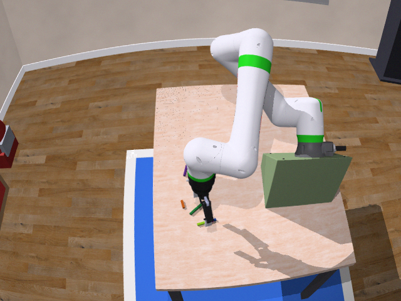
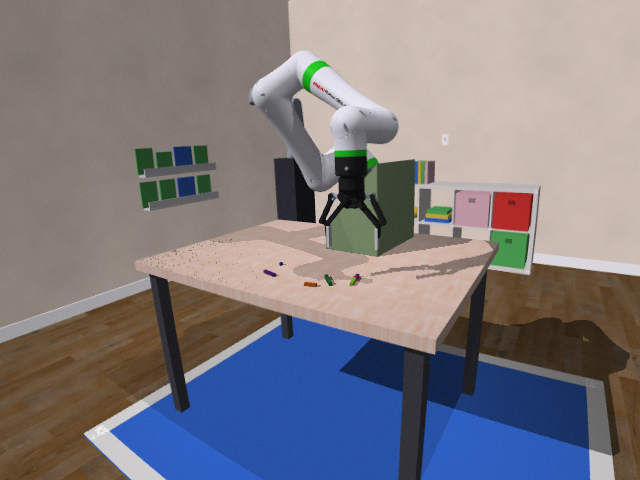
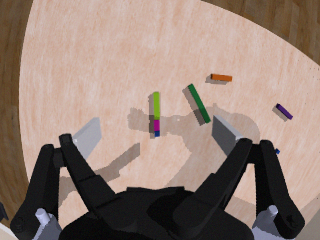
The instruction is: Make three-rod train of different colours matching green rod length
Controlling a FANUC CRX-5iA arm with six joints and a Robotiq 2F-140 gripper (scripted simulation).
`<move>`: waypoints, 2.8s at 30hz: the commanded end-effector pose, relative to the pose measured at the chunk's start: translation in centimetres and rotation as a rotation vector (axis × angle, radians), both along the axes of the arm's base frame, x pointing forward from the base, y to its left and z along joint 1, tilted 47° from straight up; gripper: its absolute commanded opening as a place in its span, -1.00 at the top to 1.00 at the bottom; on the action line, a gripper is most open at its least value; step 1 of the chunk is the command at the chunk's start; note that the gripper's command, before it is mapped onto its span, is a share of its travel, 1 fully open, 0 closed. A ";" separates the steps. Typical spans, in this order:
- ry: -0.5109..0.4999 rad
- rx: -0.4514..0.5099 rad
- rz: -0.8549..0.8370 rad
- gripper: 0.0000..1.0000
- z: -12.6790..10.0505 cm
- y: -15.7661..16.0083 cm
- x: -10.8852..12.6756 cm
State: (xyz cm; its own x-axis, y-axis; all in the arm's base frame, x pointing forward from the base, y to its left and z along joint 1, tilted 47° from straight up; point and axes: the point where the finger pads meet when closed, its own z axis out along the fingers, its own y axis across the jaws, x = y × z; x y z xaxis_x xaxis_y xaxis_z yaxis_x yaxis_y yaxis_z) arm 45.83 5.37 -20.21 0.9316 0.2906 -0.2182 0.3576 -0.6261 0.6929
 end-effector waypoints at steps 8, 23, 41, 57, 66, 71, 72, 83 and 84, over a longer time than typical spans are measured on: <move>0.000 0.000 0.000 -1.00 1.0 1.1 -0.1; 0.000 0.000 0.000 -1.00 4.7 5.0 -0.4; 0.000 0.000 0.000 -1.00 5.2 5.5 -0.5; 0.000 0.000 0.000 -1.00 5.2 5.5 -0.5; 0.000 0.000 0.000 -1.00 5.2 5.5 -0.5; 0.000 0.000 0.000 -1.00 5.2 5.5 -0.5; 0.000 0.000 0.000 -1.00 5.2 5.5 -0.5; 0.000 0.000 0.000 -1.00 5.2 5.5 -0.5; 0.000 0.000 0.000 -1.00 5.2 5.5 -0.5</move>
